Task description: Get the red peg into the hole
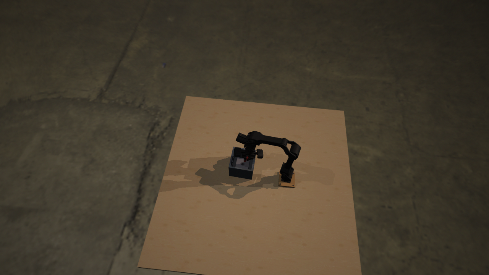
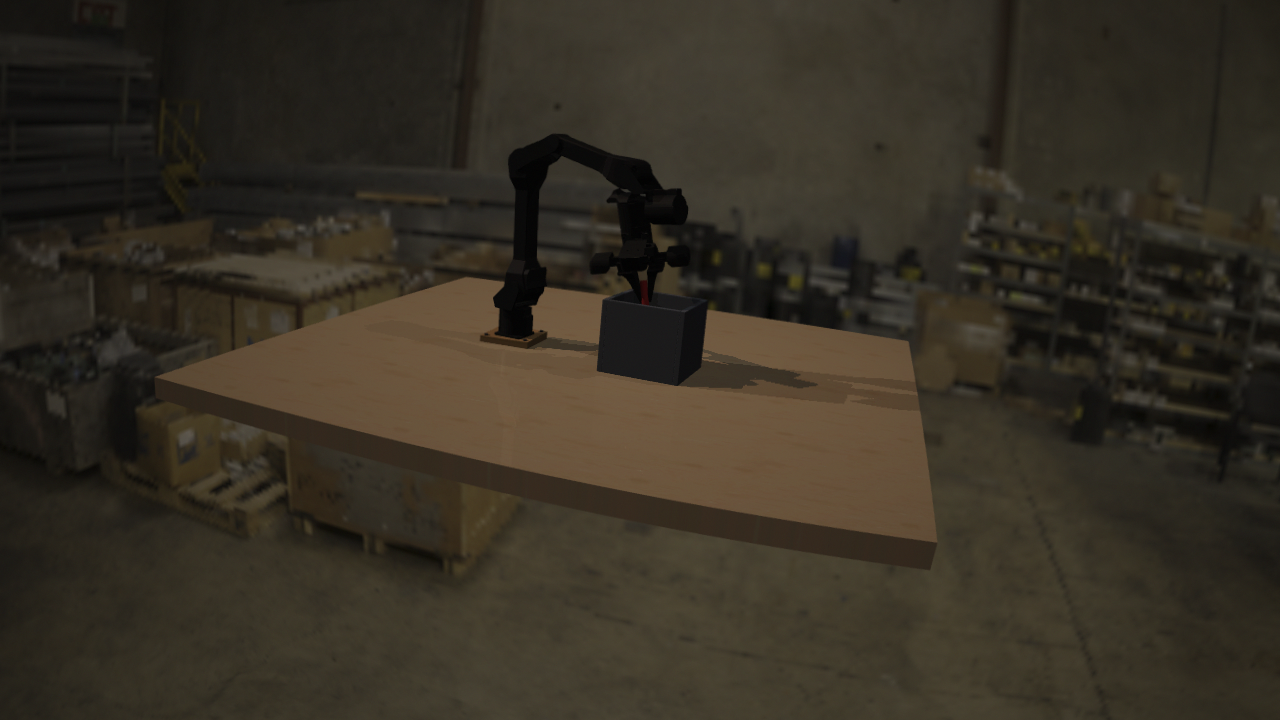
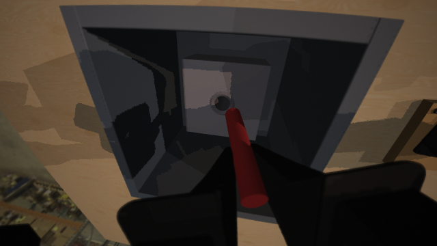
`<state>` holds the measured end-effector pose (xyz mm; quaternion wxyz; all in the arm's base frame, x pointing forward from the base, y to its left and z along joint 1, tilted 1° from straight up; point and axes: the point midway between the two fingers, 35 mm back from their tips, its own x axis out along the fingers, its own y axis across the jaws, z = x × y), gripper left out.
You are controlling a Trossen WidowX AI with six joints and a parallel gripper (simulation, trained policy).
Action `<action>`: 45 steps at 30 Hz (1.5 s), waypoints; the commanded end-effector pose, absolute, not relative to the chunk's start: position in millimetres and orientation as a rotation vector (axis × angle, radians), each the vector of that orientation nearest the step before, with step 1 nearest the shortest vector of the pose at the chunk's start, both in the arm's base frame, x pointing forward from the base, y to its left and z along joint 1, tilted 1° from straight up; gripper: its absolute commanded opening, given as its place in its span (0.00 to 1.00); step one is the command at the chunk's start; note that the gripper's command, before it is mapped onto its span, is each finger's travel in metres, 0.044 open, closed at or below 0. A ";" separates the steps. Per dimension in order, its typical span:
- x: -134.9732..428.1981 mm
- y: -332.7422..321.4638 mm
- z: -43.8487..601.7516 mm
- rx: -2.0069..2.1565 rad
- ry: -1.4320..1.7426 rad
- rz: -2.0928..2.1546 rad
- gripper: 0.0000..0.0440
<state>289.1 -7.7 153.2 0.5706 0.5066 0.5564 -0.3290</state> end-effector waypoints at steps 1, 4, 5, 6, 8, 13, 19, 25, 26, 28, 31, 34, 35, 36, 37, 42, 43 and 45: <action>291.6 -6.4 142.8 1.189 1.332 -0.759 0.02; 294.9 -5.3 136.8 1.189 1.344 -0.747 0.02; 296.1 -5.0 134.9 1.188 1.347 -0.742 0.01; 297.3 -4.8 132.8 1.187 1.350 -0.737 0.01; 299.4 -4.2 128.2 1.182 1.357 -0.729 0.01; 303.7 -3.0 115.9 1.164 1.376 -0.709 0.01; 308.3 -2.5 101.1 1.141 1.389 -0.692 0.00; 307.3 -3.1 89.4 1.113 1.410 -0.691 0.33; 306.2 -3.5 89.7 1.112 1.420 -0.698 0.33; 305.0 -4.9 90.3 1.115 1.438 -0.709 0.33; 307.9 -4.9 94.2 1.136 1.457 -0.699 0.33; 313.5 -5.0 99.3 1.156 1.464 -0.678 0.33; 315.3 -4.7 101.0 1.162 1.465 -0.670 0.33; 317.1 -4.5 102.9 1.168 1.467 -0.663 0.34; 318.9 -4.2 104.9 1.175 1.468 -0.655 0.34; 328.5 -2.0 118.3 1.213 1.466 -0.602 0.35; 330.3 -1.7 121.3 1.221 1.464 -0.591 0.35; 333.3 -2.1 126.4 1.238 1.463 -0.576 0.35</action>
